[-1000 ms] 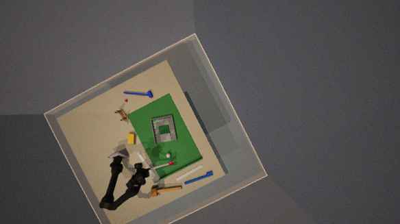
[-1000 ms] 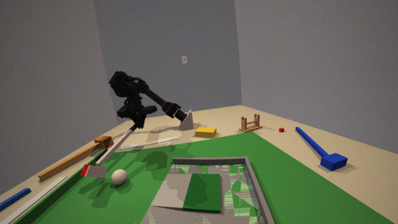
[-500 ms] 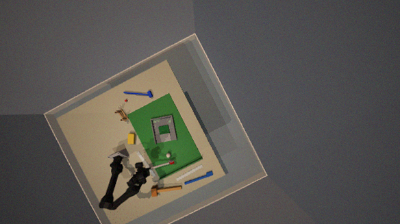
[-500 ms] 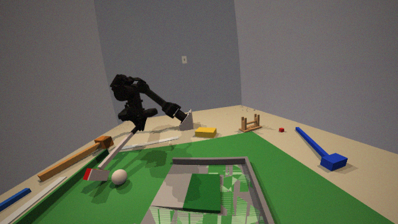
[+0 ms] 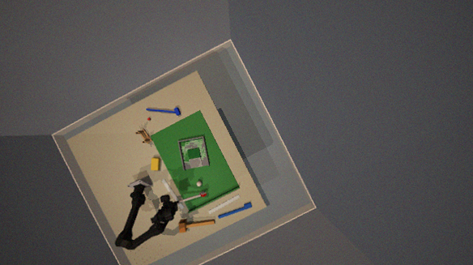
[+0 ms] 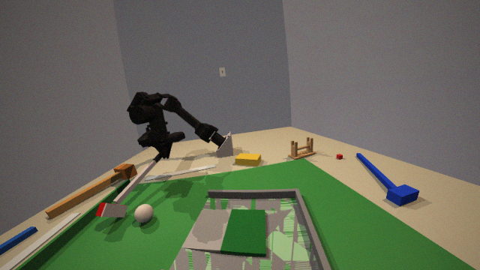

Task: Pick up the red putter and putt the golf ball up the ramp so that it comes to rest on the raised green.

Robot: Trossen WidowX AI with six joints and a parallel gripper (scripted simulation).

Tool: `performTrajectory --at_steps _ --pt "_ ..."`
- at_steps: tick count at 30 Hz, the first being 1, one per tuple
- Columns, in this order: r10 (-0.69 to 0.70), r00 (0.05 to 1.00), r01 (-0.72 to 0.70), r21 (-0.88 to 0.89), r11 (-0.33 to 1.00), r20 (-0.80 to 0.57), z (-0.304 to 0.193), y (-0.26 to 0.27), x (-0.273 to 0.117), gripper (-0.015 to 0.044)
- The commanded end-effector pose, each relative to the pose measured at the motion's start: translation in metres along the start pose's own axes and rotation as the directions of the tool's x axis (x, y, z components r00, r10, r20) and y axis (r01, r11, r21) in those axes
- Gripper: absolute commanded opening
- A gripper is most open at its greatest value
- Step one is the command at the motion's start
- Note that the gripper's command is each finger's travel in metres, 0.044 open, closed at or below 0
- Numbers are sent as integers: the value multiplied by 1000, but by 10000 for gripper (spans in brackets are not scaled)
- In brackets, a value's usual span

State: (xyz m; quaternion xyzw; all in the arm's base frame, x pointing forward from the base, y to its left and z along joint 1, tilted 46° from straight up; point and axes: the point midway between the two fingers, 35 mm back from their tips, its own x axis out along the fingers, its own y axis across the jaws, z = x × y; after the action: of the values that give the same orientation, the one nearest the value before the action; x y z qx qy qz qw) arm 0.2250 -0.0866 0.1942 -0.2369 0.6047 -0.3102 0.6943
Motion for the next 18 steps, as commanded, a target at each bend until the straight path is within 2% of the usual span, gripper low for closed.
performTrajectory --at_steps 1,9,18 --pt "-3 1000 3 5 1000 10 2 -6 -1 0" --pt "4 1000 -4 -1 1000 2 3 6 0 0" --pt "6 1000 -6 3 1000 7 3 124 -1 0"
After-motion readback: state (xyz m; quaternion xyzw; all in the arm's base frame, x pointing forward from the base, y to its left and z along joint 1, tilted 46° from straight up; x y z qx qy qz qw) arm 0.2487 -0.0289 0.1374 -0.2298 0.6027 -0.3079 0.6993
